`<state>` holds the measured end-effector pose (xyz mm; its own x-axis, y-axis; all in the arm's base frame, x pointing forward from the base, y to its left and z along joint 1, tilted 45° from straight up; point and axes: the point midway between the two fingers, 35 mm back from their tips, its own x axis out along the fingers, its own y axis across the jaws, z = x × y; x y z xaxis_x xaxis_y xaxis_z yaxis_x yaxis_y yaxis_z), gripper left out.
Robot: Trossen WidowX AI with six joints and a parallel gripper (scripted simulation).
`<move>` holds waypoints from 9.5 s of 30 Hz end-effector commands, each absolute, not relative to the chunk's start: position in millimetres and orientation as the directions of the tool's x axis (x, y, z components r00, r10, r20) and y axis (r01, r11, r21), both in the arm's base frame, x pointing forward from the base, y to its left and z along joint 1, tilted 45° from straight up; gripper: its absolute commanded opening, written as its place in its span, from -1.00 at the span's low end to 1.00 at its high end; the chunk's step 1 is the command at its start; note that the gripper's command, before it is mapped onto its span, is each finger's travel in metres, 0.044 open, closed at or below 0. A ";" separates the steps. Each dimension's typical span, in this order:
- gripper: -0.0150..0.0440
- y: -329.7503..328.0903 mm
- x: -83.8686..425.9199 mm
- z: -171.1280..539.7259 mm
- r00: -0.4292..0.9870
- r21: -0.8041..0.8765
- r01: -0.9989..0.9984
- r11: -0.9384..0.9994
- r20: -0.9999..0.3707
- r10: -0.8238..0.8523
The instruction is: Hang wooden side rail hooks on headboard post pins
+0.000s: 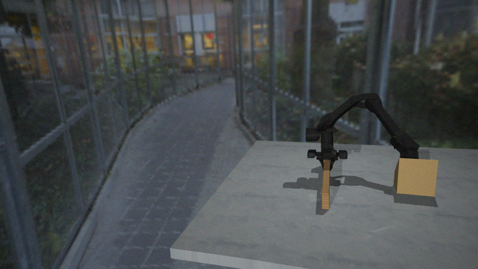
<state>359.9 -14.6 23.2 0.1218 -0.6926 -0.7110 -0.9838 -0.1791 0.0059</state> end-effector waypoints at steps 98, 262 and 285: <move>-0.49 -20.7 362.5 36.2 0.141 -0.011 -0.982 -0.190 -0.710 -0.689; -0.49 -32.9 365.2 49.8 0.141 -0.011 -0.982 -0.190 -0.710 -0.690; -0.49 -34.3 366.3 51.9 0.141 -0.011 -0.982 -0.190 -0.710 -0.690</move>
<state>363.4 -36.6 45.0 0.1230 -0.6920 -0.7113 -0.9835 -0.1809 0.0060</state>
